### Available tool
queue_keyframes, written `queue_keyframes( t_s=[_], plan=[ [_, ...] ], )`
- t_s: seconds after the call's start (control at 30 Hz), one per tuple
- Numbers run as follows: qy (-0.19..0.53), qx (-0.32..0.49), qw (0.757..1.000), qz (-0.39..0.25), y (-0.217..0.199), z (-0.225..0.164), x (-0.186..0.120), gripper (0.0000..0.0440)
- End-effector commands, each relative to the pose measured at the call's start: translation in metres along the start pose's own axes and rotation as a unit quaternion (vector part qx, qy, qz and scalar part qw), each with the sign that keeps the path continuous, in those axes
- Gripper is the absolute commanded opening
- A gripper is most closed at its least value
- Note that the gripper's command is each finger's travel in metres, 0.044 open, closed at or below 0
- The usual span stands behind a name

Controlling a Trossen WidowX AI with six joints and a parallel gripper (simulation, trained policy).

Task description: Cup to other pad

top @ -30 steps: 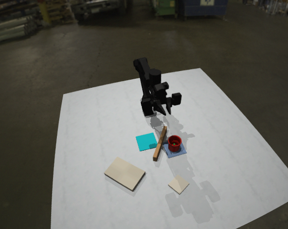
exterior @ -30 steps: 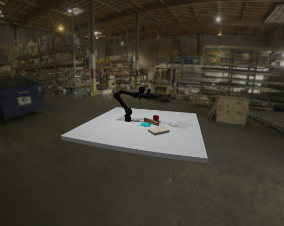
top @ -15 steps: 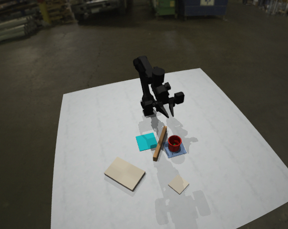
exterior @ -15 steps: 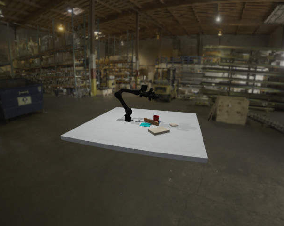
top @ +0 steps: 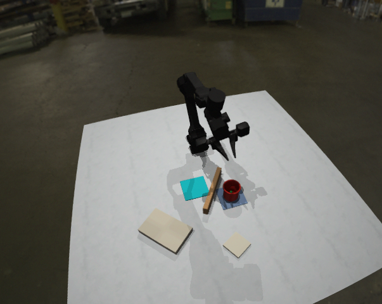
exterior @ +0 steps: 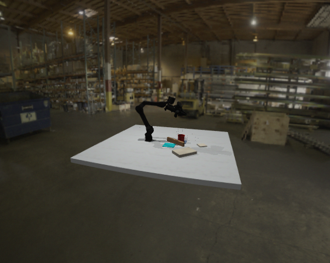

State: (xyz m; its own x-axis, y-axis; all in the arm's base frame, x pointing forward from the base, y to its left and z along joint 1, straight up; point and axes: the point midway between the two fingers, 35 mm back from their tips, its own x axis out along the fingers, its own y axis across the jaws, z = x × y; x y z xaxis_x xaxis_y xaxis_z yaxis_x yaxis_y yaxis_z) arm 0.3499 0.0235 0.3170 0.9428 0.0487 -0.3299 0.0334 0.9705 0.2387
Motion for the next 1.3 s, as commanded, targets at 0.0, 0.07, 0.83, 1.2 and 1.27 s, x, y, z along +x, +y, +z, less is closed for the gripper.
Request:
queue_keyframes(
  t_s=[0.0,0.07,0.83,1.2,1.27],
  plan=[
    [0.023,0.022,0.999,-0.005,0.003,0.0,0.004,0.0107],
    [0.036,0.033,0.999,-0.006,0.005,-0.001,0.006,0.0109],
    [0.18,0.159,0.969,-0.053,0.02,-0.019,0.022,0.012],
    [0.247,0.209,0.941,-0.097,0.022,-0.035,0.027,0.0116],
    [0.259,0.217,0.935,-0.107,0.021,-0.039,0.028,0.0115]
  ],
)
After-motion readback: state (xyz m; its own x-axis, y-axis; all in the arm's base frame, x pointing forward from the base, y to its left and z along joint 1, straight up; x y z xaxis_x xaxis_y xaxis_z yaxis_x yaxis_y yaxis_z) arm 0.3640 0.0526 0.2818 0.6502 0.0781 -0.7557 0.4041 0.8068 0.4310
